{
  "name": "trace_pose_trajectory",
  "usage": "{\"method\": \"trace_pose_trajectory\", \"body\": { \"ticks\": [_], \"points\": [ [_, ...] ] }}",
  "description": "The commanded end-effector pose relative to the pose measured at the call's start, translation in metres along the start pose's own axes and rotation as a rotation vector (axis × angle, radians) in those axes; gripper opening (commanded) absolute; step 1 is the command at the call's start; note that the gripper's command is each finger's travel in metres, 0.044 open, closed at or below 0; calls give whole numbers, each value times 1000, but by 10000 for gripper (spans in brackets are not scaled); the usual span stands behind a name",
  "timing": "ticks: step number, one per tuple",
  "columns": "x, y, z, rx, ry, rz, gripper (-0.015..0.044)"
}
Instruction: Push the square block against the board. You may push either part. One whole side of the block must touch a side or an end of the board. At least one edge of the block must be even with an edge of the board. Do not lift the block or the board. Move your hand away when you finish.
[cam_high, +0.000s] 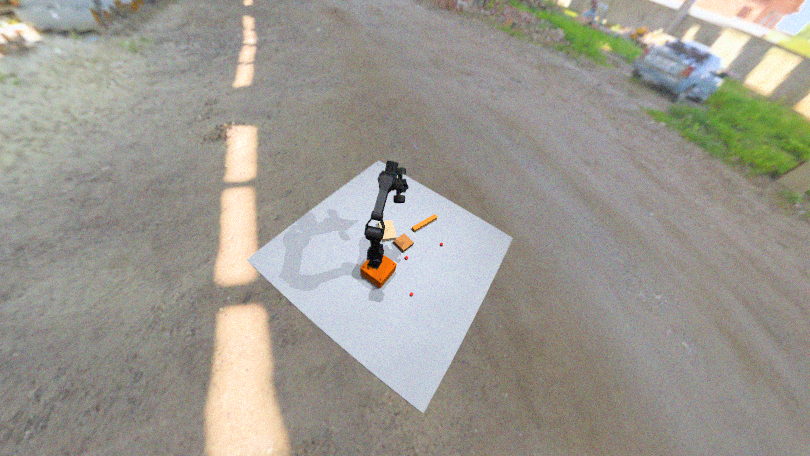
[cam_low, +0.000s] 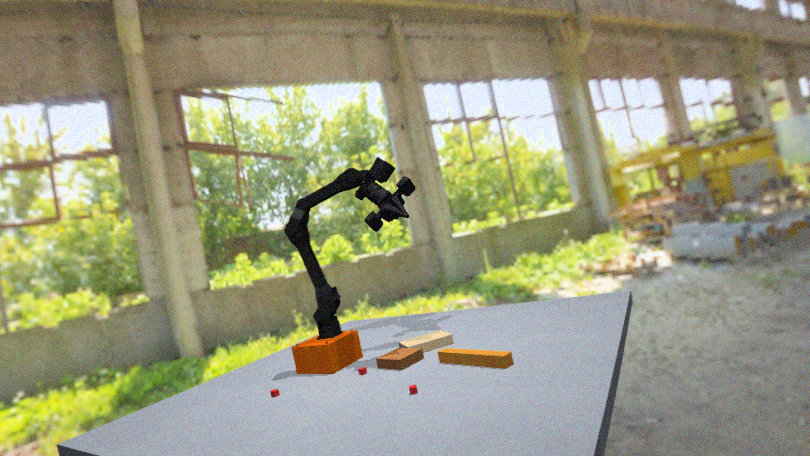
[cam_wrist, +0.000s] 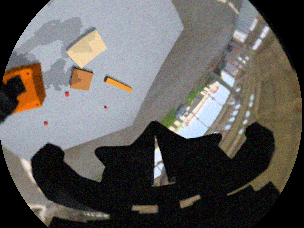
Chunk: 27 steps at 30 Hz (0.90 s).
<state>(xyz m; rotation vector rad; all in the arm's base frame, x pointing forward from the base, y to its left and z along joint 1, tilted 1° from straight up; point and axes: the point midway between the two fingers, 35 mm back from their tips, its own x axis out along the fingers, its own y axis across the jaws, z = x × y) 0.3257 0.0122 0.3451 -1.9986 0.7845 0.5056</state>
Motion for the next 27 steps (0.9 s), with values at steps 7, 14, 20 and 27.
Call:
{"method": "trace_pose_trajectory", "body": {
  "ticks": [7,14,20,27],
  "points": [
    [38,7,20,263,-34,77,0],
    [61,15,35,462,-56,141,0],
    [80,23,47,635,-65,202,0],
    [102,35,61,837,-63,280,0]
  ]
}}
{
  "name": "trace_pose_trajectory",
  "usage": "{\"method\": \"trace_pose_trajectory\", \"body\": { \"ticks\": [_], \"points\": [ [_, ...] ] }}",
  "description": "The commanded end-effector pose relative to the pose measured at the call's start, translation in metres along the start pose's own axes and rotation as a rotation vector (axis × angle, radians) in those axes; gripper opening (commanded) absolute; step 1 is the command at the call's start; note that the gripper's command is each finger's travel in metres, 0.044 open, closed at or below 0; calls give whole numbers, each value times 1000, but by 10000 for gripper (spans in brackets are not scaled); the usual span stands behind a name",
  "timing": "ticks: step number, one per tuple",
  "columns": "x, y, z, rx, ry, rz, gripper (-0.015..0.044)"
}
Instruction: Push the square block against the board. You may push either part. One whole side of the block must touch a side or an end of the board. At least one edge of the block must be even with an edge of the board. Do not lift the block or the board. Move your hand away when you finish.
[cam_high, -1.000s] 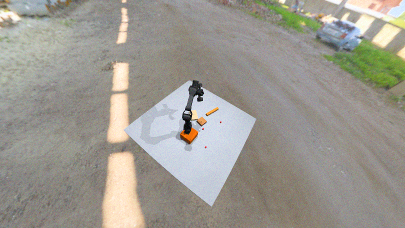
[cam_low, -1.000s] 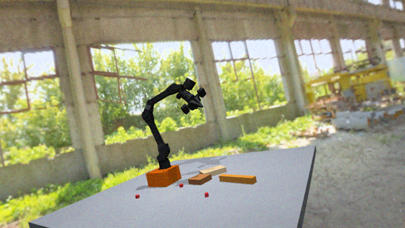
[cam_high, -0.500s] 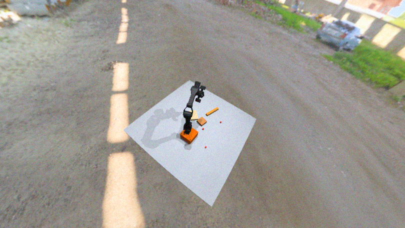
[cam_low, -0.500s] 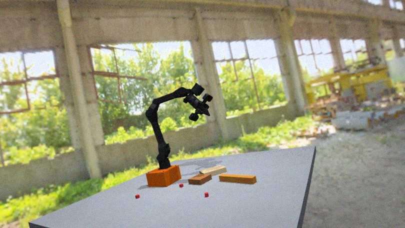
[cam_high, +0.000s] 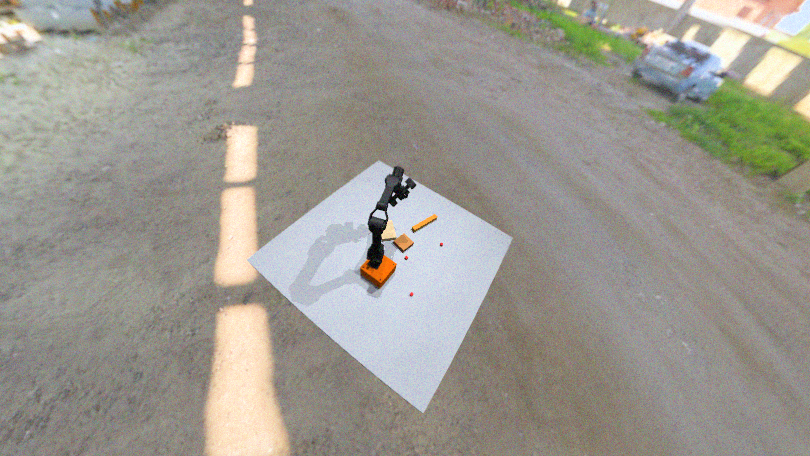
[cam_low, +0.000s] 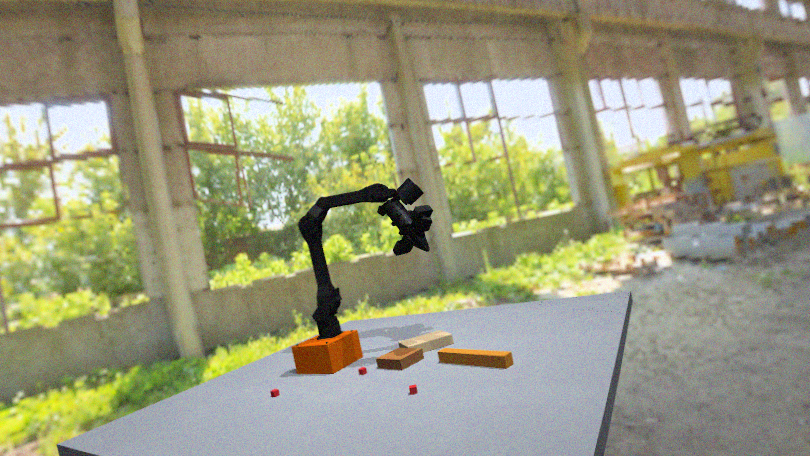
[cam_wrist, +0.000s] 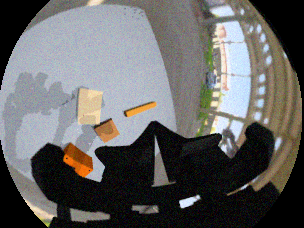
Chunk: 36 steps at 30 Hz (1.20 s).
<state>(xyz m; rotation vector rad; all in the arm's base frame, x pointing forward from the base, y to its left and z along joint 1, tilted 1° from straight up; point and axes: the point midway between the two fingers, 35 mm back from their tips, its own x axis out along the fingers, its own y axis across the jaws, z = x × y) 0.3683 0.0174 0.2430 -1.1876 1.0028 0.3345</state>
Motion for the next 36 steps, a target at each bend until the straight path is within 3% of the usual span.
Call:
{"method": "trace_pose_trajectory", "body": {
  "ticks": [1,36],
  "points": [
    [15,8,2,107,6,41,0],
    [122,91,-5,1164,264,333,0]
  ]
}}
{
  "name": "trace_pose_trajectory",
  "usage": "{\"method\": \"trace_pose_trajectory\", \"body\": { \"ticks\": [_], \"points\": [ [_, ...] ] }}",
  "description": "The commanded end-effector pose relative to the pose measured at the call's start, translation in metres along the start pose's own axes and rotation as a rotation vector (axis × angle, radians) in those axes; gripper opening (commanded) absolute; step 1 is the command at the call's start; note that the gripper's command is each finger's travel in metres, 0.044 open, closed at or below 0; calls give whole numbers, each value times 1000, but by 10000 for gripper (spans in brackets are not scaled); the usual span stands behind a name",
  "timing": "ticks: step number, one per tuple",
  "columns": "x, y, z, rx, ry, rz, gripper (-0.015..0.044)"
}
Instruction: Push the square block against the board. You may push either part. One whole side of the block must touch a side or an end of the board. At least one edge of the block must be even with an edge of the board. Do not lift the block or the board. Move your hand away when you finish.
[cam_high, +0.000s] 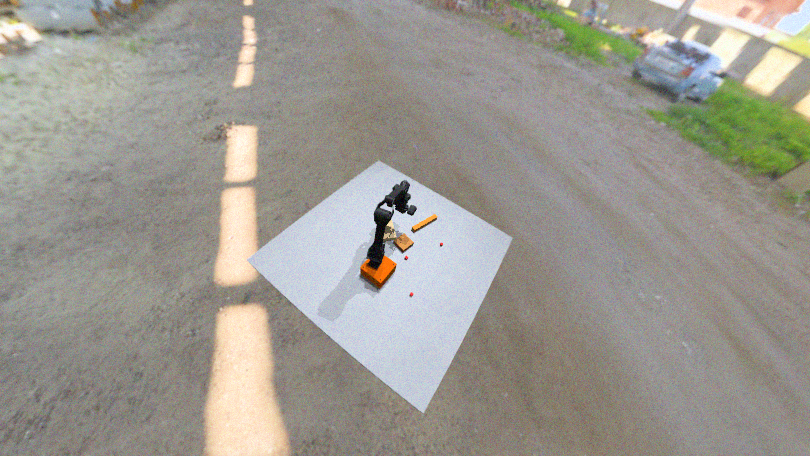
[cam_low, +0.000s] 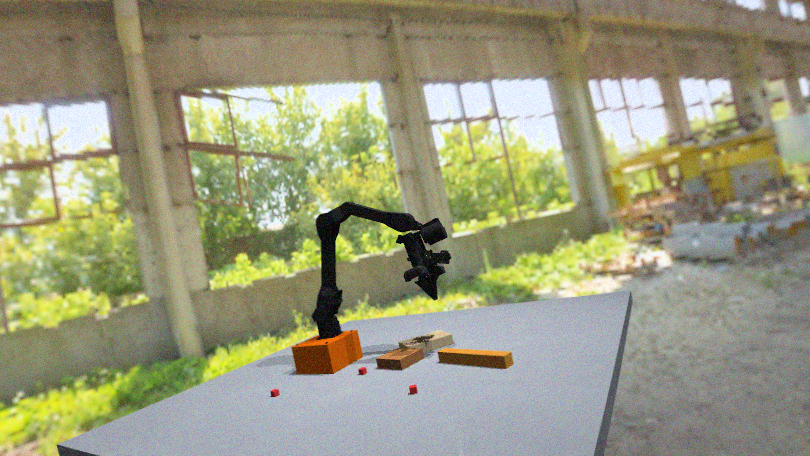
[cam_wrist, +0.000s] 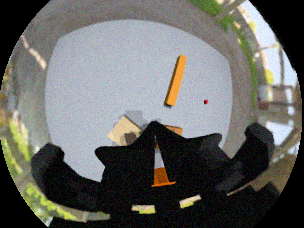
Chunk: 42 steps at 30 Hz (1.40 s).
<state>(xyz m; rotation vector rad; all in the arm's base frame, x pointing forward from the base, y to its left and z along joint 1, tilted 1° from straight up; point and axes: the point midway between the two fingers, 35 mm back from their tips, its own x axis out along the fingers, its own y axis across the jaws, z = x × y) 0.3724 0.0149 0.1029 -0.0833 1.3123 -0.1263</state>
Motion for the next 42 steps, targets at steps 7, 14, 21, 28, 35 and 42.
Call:
{"method": "trace_pose_trajectory", "body": {
  "ticks": [7,14,21,28,35,42],
  "points": [
    [35,4,-17,308,104,33,0],
    [58,6,-31,533,185,37,0],
    [77,9,-44,760,260,32,0],
    [82,10,-49,836,286,28,0],
    [136,17,-63,841,288,27,0],
    [135,20,-65,841,288,27,0]
  ]
}}
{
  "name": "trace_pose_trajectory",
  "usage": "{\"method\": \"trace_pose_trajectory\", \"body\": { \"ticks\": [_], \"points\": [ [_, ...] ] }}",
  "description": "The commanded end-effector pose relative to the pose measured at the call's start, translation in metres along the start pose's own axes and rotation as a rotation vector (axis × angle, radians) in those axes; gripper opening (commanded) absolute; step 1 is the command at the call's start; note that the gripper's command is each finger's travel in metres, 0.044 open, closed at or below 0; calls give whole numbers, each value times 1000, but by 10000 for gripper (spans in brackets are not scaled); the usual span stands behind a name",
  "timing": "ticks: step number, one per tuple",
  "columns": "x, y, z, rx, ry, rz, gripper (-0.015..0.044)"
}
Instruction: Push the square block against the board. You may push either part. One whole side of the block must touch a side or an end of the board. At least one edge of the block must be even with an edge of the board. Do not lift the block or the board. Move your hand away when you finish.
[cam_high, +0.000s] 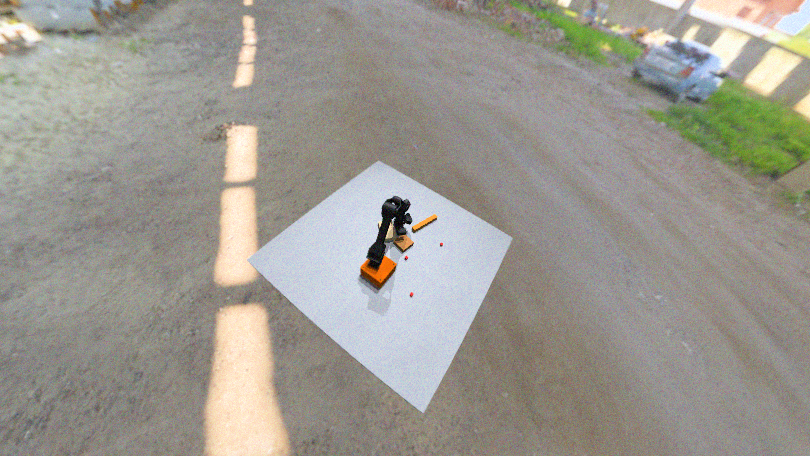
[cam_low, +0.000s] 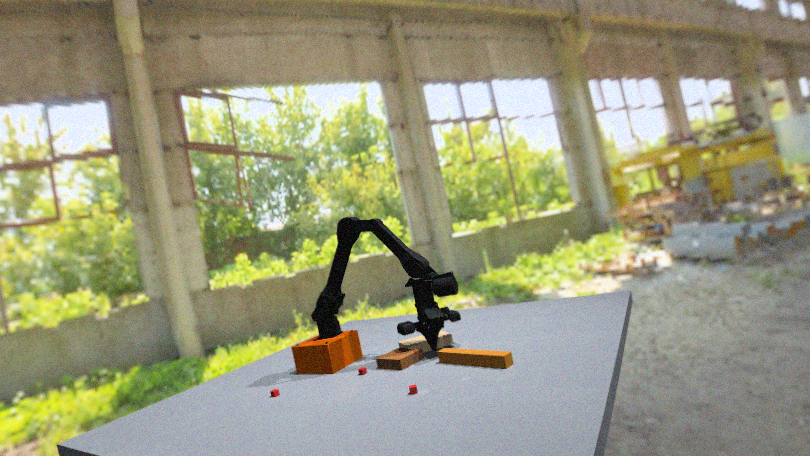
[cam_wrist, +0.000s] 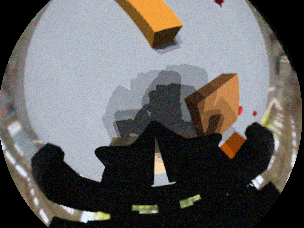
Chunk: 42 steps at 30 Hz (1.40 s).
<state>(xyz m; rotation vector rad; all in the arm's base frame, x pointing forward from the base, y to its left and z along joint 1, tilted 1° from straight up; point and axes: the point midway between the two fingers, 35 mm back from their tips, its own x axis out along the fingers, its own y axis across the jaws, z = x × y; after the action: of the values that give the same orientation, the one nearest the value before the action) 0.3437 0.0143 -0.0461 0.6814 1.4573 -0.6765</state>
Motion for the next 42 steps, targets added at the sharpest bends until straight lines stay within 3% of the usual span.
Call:
{"method": "trace_pose_trajectory", "body": {
  "ticks": [1,42],
  "points": [
    [-1,2,-3,4,-3,8,0],
    [0,2,-57,4,1,8,0]
  ]
}}
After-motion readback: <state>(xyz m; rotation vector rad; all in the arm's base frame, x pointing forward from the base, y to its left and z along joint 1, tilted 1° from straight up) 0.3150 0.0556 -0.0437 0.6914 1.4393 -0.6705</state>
